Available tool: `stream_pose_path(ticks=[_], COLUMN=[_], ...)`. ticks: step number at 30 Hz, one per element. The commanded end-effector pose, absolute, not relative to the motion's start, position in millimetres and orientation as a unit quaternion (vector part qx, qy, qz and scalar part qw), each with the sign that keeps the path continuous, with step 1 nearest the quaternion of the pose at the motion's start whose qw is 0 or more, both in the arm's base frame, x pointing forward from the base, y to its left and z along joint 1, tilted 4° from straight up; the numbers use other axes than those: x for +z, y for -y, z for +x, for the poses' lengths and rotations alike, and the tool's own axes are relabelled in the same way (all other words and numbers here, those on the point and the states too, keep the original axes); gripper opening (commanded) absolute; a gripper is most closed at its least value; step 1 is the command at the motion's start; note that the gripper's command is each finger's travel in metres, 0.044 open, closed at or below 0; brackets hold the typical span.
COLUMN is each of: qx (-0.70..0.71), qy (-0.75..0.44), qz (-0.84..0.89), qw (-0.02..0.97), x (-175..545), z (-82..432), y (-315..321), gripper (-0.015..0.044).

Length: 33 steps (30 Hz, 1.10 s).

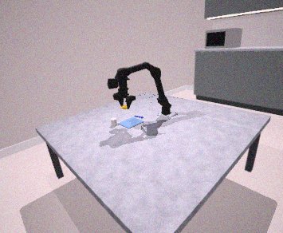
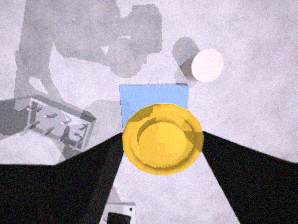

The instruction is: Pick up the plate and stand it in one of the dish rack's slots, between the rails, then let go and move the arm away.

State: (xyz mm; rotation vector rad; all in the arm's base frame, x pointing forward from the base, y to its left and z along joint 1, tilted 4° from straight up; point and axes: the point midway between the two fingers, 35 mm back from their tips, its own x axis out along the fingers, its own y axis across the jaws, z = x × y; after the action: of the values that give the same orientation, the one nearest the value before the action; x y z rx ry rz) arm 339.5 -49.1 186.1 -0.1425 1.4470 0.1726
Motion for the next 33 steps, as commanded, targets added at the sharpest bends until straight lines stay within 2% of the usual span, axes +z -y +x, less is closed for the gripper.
stream_pose_path(ticks=[1, 15, 28, 33], qx=[0.080, 0.071, -0.064, -0.071], qy=[-0.658, -0.656, -0.670, -0.670], qz=[-0.067, -0.060, 0.101, 0.110], qw=[0.746, 0.749, 0.733, 0.730], x=[203, 235, 229, 228], z=[338, 331, 239, 233], y=[50, 46, -45, -48], gripper=[0.0000, 0.0000, 0.0000, 0.0000])
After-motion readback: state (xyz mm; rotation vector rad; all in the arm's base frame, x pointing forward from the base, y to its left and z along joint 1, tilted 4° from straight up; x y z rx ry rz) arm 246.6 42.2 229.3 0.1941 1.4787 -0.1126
